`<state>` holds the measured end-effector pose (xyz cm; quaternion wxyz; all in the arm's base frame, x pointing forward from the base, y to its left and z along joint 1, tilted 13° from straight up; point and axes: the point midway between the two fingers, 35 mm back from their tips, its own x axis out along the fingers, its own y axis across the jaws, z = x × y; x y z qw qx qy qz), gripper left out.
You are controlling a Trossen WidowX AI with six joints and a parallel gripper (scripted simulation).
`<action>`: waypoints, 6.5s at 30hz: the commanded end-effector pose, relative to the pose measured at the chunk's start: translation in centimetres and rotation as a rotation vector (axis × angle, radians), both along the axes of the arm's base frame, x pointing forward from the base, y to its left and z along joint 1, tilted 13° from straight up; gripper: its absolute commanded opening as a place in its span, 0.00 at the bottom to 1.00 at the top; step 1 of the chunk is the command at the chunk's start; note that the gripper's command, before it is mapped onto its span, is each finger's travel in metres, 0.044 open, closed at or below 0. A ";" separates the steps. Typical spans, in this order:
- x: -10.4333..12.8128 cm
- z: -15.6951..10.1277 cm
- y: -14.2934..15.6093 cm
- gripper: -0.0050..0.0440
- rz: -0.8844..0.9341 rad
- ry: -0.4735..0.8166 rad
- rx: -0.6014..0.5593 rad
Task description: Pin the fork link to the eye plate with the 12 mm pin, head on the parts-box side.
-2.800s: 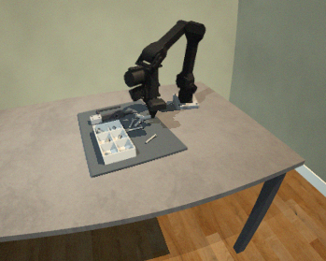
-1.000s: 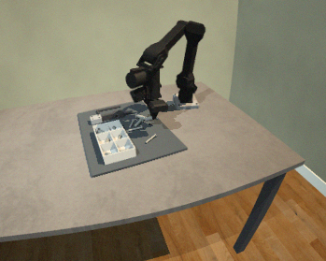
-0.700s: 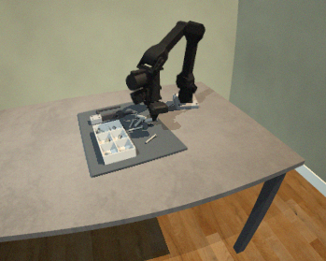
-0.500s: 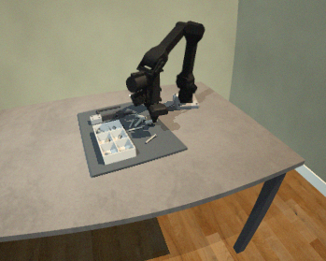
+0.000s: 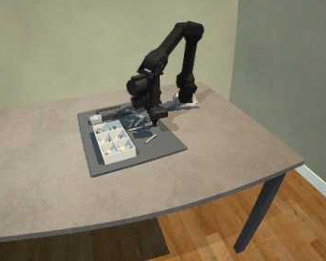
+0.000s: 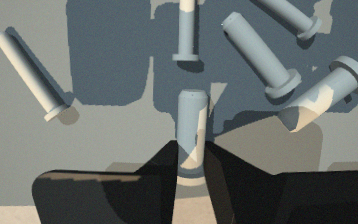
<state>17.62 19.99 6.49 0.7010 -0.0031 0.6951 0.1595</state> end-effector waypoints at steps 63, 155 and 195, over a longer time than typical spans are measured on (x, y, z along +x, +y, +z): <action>0.0 -0.1 0.1 0.45 -0.002 -0.006 0.004; 0.4 4.2 -0.5 0.45 0.000 -0.024 0.022; 4.7 3.5 -1.7 0.45 0.560 -0.144 0.018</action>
